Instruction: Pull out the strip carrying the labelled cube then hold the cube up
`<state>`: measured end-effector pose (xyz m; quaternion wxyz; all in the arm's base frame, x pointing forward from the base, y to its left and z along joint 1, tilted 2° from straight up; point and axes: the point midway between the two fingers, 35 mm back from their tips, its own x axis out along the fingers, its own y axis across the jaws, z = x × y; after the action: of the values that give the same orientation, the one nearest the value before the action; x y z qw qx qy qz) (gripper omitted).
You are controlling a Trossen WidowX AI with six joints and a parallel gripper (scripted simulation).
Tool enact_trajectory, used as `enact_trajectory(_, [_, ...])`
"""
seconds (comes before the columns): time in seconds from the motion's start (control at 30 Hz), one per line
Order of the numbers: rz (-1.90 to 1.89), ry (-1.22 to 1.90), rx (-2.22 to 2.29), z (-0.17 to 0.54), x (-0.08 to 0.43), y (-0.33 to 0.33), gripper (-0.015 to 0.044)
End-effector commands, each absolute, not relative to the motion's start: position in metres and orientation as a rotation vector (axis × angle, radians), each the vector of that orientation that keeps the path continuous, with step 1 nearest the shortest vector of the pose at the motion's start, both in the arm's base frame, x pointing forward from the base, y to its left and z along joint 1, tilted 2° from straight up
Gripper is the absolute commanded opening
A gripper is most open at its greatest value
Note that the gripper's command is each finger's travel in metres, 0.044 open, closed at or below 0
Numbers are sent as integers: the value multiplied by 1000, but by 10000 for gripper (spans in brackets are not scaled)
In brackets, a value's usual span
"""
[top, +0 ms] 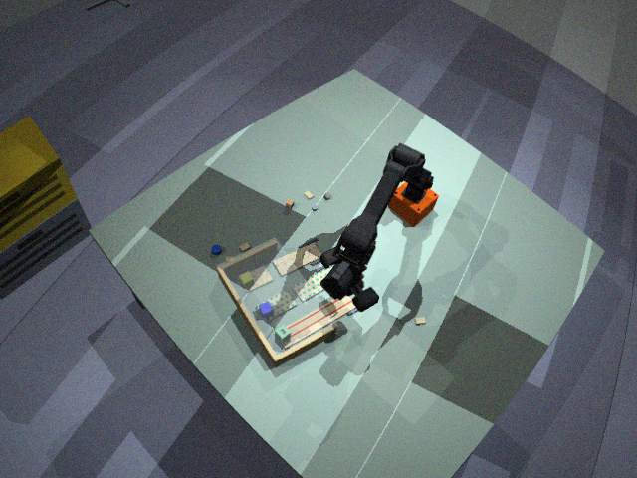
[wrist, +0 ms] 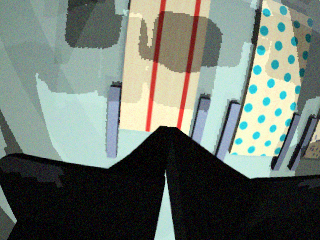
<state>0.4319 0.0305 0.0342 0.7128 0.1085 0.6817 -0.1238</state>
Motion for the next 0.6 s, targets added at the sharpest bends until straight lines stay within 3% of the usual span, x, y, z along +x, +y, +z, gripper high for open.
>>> enact_trajectory(0.0, [-276,1520,244,24,432,31,0])
enact_trajectory(0.57, [-276,1520,244,-4,434,32,0])
